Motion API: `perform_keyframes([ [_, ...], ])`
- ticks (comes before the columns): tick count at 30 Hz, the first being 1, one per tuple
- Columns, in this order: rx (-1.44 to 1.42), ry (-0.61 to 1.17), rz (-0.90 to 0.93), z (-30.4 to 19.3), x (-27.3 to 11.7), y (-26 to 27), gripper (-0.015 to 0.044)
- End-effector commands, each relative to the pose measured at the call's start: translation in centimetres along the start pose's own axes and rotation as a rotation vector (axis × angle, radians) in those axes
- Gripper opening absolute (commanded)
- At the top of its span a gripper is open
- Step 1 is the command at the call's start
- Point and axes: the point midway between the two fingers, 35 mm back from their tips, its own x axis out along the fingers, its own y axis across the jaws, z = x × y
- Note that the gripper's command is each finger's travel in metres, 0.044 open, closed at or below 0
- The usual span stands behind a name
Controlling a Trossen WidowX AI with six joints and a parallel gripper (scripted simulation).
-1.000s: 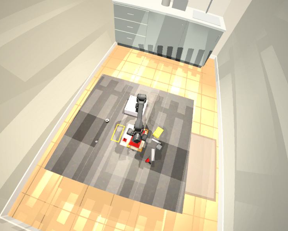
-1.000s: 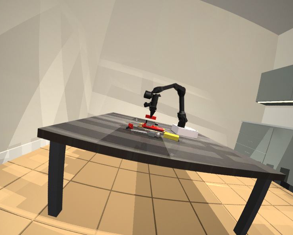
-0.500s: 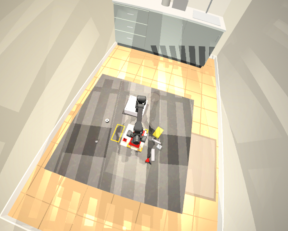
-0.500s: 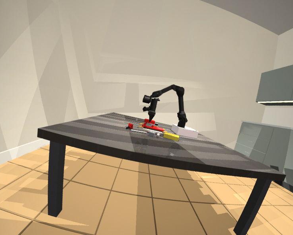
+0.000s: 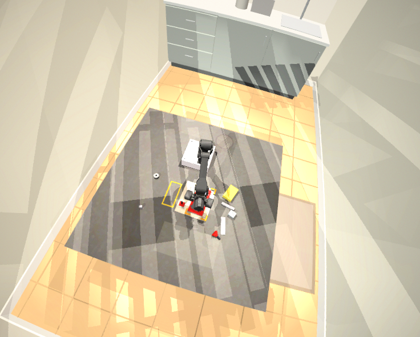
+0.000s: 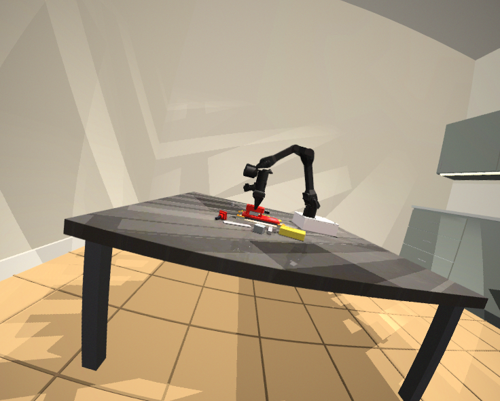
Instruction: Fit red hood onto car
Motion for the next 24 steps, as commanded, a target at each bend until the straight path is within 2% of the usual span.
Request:
perform_keyframes([
  [1, -0.005, 0.000, 0.004, -0.01, 0.06, 0.04, 0.0000],
  [24, -0.005, 0.000, 0.004, 0.00, 0.46, 0.04, 0.0000],
])
